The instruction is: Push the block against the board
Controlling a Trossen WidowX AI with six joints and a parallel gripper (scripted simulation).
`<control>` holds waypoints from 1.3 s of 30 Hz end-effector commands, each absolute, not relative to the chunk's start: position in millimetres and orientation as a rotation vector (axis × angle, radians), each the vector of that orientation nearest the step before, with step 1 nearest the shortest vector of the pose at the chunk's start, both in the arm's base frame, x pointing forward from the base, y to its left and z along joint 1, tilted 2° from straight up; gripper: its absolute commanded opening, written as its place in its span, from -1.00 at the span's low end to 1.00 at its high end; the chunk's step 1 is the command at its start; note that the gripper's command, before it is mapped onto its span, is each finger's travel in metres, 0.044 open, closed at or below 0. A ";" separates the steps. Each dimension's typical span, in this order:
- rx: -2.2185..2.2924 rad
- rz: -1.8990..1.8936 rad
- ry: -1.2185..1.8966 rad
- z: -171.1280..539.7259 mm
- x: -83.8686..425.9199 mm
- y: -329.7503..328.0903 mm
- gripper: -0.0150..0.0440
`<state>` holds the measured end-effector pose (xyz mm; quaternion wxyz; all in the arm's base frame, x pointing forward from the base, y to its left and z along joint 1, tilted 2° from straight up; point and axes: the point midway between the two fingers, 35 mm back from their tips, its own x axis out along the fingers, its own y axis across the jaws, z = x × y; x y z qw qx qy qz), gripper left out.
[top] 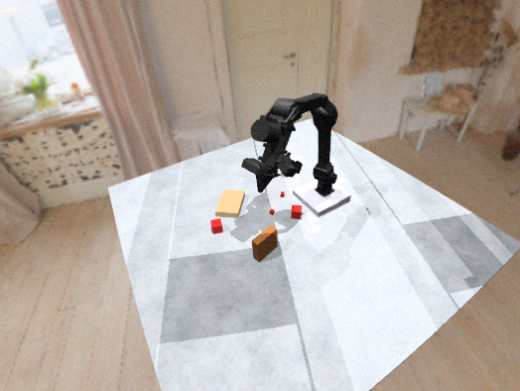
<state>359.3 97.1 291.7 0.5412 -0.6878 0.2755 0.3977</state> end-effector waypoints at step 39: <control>-1.401 1.302 1.082 99.7 381.4 141.4 -0.49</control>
